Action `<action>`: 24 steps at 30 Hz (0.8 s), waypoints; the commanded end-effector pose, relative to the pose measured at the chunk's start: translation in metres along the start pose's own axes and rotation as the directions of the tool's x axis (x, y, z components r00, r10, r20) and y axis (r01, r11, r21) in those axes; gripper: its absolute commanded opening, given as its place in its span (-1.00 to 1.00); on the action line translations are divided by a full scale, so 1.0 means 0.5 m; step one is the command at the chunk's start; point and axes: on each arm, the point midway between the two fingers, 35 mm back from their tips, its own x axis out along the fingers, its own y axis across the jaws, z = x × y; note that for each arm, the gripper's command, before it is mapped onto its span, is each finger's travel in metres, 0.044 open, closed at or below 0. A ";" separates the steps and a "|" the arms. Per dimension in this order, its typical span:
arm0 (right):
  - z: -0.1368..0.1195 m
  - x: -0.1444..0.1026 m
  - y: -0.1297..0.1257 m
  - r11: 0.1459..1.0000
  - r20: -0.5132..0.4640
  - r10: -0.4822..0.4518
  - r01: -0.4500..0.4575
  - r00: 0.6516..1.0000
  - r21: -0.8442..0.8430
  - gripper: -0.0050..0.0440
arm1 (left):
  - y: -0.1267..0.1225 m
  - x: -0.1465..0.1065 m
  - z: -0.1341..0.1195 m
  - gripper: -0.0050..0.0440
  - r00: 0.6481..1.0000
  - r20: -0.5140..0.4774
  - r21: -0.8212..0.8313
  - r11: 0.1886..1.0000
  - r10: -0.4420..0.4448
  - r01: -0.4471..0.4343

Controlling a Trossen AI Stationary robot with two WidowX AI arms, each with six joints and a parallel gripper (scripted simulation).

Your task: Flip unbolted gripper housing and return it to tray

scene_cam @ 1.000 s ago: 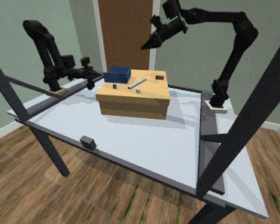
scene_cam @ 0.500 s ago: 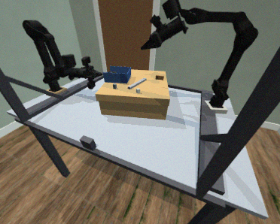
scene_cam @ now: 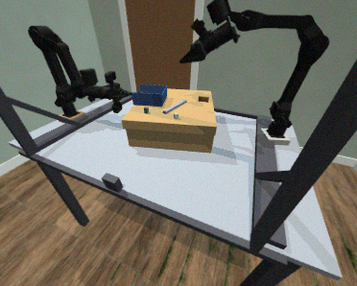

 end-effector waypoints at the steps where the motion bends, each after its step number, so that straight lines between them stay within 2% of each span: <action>1: 0.019 -0.020 0.000 1.000 0.031 -0.002 0.002 1.000 -0.004 0.99 | -0.008 0.006 0.000 -0.80 1.000 -0.002 0.000 1.000 -0.011 0.011; 24: 0.019 -0.020 0.000 1.000 0.031 -0.002 0.002 1.000 -0.004 0.99 | -0.009 0.020 0.000 -0.80 1.000 -0.002 0.000 1.000 -0.012 0.012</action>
